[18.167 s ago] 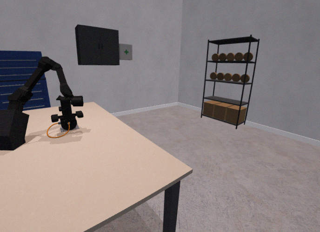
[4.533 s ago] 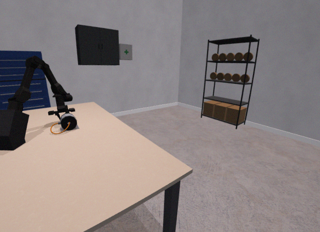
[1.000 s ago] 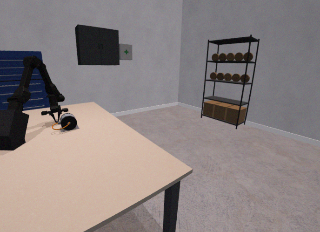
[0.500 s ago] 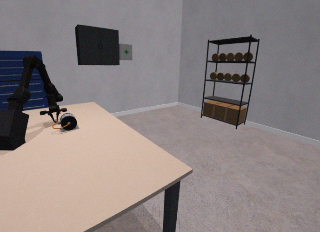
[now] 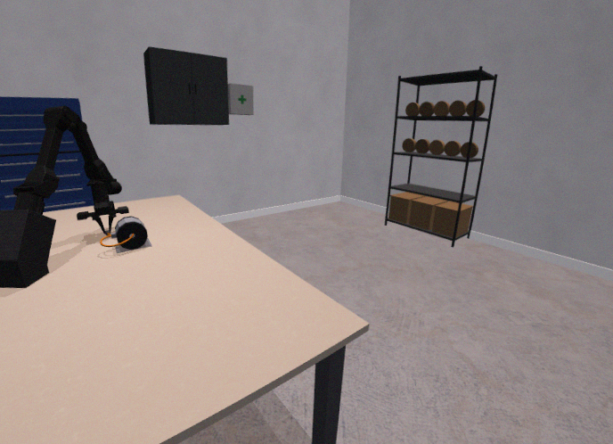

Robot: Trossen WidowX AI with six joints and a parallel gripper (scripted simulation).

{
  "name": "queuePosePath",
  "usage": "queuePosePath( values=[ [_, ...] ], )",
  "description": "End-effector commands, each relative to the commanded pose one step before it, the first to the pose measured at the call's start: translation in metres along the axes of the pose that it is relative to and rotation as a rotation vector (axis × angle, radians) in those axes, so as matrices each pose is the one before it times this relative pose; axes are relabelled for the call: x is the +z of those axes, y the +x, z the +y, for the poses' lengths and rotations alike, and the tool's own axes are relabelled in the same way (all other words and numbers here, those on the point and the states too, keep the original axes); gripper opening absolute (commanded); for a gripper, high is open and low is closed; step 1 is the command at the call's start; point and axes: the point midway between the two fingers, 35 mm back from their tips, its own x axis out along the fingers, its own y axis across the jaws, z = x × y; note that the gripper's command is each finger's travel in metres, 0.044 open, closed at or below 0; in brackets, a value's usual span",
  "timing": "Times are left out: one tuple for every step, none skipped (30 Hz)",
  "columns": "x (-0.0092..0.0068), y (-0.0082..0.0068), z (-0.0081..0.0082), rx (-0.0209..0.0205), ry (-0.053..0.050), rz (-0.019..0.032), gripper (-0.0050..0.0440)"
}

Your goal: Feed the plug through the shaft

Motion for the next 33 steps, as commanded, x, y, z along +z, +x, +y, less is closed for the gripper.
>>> queuePosePath(
  values=[
    [0.00086,-0.00004,0.00145,-0.00091,-0.0025,0.00047,0.0000],
    [0.00017,0.00007,0.00028,-0.00003,0.0000,-0.00004,0.0000],
    [0.00017,0.00007,0.00028,-0.00003,0.0000,-0.00004,0.0000],
    [0.00017,0.00007,0.00028,-0.00003,0.0000,-0.00004,0.0000],
    [0.00000,0.00000,0.00000,0.00000,0.0000,0.00000,0.0000],
    [0.00000,0.00000,0.00000,0.00000,0.0000,0.00000,0.0000],
    [0.00017,0.00007,0.00028,-0.00003,0.0000,-0.00004,0.0000],
    [0.00017,0.00007,0.00028,-0.00003,0.0000,-0.00004,0.0000],
    [0.00017,0.00007,0.00028,-0.00003,0.0000,-0.00003,0.0000],
    [0.00017,0.00007,0.00028,-0.00003,0.0000,-0.00003,0.0000],
    [0.00017,0.00007,0.00028,-0.00003,0.0000,-0.00003,0.0000],
    [0.00017,0.00007,0.00028,-0.00003,0.0000,-0.00003,0.0000],
    [0.00017,0.00007,0.00028,-0.00003,0.0000,-0.00003,0.0000],
    [0.00017,0.00007,0.00028,-0.00003,0.0000,-0.00003,0.0000],
    [0.00017,0.00007,0.00028,-0.00003,0.0000,-0.00003,0.0000],
    [0.00017,0.00007,0.00028,-0.00003,0.0000,-0.00003,0.0000],
    [0.00017,0.00007,0.00028,-0.00003,0.0000,-0.00003,0.0000],
    [0.00017,0.00007,0.00028,-0.00003,0.0000,-0.00003,0.0000],
    [0.00017,0.00007,0.00028,-0.00003,0.0000,-0.00003,0.0000],
    [0.00017,0.00007,0.00028,-0.00003,0.0000,-0.00003,0.0000],
    [0.00017,0.00007,0.00028,-0.00003,0.0000,-0.00003,0.0000],
    [0.00000,0.00000,0.00000,0.00000,0.0000,0.00000,0.0000],
    [0.00000,0.00000,0.00000,0.00000,0.0000,0.00000,0.0000],
    [0.00017,0.00007,0.00028,-0.00003,0.0000,-0.00003,0.0000],
    [0.00017,0.00007,0.00028,-0.00003,0.0000,-0.00003,0.0000],
    [0.00017,0.00007,0.00028,-0.00003,0.0000,-0.00003,0.0000],
    [0.00017,0.00007,0.00028,-0.00003,0.0000,-0.00003,0.0000],
    [0.00017,0.00007,0.00028,-0.00002,0.0000,-0.00003,0.0000],
    [0.00017,0.00007,0.00028,-0.00002,0.0000,-0.00003,0.0000],
    [0.00017,0.00007,0.00028,-0.00002,0.0000,-0.00003,0.0000],
    [0.00017,0.00007,0.00028,-0.00002,0.0000,-0.00003,0.0000],
    [0.00017,0.00007,0.00028,-0.00002,0.0000,-0.00002,0.0000],
    [0.00017,0.00007,0.00028,-0.00002,0.0000,-0.00002,0.0000]
  ],
)
